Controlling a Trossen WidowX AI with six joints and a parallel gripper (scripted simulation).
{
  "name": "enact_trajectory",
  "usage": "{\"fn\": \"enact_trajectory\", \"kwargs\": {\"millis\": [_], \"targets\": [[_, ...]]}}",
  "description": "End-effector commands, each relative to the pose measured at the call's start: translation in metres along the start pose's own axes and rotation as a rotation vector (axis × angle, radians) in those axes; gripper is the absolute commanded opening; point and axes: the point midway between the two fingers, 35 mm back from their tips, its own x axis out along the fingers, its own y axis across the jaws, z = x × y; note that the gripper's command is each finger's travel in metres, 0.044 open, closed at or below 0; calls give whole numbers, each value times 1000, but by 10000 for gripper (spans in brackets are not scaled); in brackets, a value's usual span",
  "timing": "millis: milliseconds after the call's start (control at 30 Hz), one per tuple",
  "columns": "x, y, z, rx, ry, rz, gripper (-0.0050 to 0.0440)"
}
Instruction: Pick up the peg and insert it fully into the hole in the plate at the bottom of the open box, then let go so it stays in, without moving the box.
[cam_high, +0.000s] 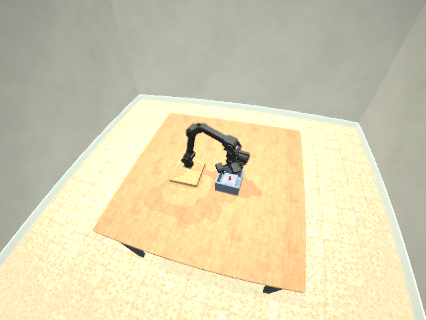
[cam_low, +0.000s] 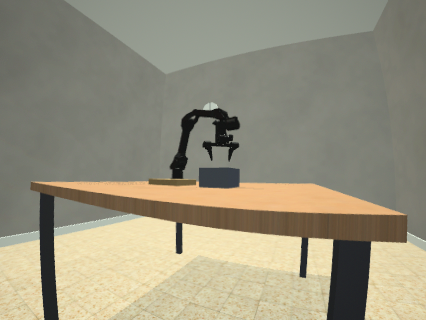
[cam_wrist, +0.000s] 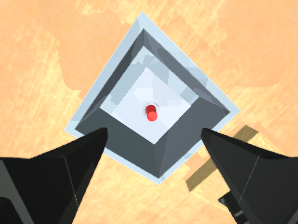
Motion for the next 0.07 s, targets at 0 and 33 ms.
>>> {"fn": "enact_trajectory", "kwargs": {"millis": [0, 33], "targets": [[0, 0, 0, 0, -1, -2, 440], [0, 0, 0, 0, -1, -2, 440]]}}
